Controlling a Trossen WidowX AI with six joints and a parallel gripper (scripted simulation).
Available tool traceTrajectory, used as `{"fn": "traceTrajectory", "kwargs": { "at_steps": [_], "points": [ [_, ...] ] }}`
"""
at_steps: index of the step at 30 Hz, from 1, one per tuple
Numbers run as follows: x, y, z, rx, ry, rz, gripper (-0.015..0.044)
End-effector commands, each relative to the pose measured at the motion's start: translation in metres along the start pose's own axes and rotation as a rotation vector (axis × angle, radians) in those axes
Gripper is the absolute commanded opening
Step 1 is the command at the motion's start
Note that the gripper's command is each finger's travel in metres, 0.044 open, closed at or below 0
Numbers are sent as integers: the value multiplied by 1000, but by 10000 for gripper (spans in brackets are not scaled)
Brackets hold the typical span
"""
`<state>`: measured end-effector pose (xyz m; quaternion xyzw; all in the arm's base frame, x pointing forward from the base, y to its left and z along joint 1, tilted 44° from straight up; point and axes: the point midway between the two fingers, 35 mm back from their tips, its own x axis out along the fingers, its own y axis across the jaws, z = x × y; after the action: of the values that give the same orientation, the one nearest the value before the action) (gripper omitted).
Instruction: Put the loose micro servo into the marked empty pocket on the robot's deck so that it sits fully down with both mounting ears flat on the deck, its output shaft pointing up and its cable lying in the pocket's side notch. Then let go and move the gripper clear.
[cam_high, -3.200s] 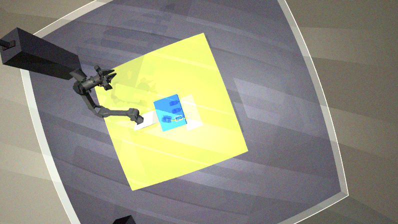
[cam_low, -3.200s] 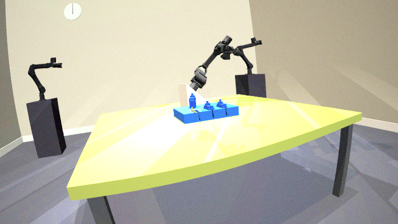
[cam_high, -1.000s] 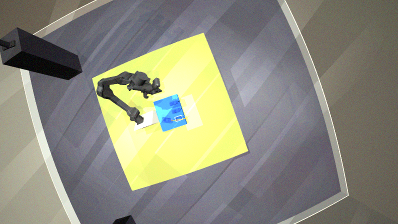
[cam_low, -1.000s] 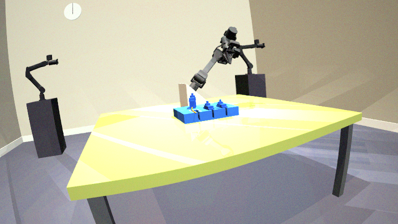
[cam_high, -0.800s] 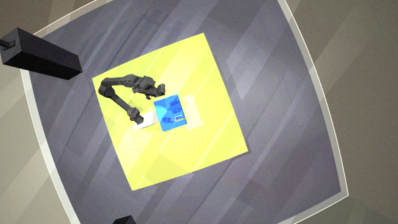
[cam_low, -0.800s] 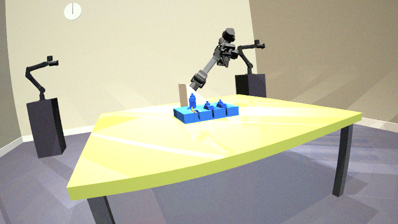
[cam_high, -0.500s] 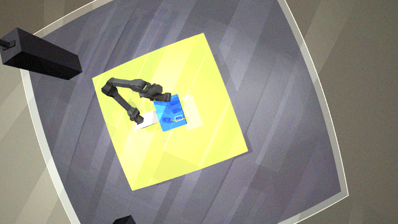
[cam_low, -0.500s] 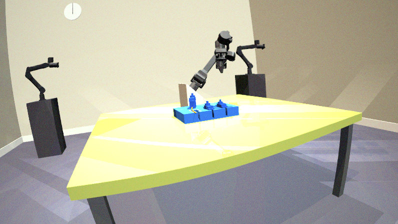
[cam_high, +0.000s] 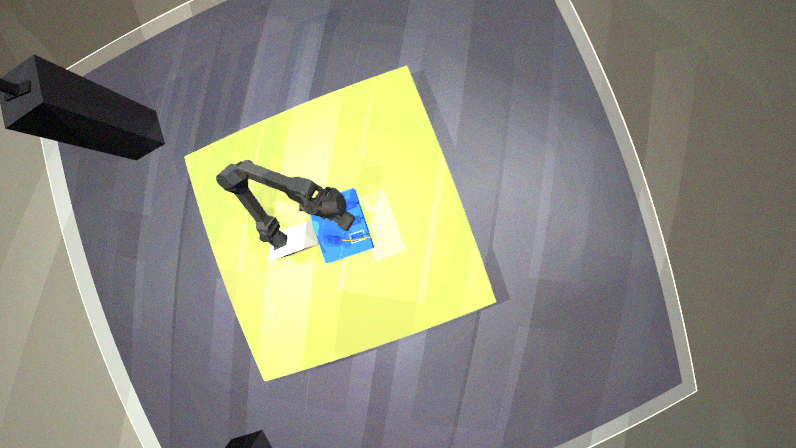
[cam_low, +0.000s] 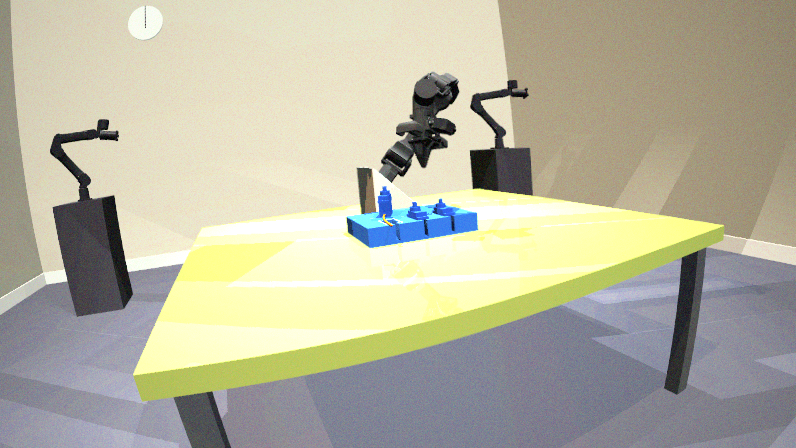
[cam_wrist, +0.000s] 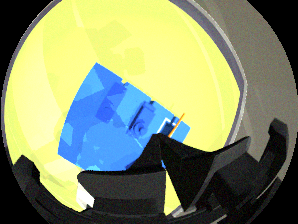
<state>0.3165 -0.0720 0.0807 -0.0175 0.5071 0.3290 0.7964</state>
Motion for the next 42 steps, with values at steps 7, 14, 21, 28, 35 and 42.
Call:
{"fn": "traceTrajectory", "kwargs": {
  "at_steps": [7,14,21,28,35,42],
  "points": [
    [37,-11,-32,297,56,111,0],
    [62,-13,-55,504,104,182,0],
    [83,-13,-77,690,154,244,0],
    [86,-12,-77,695,156,245,0],
    [97,-9,-78,695,156,245,0],
    [108,-6,-78,695,155,245,0]
  ]
}}
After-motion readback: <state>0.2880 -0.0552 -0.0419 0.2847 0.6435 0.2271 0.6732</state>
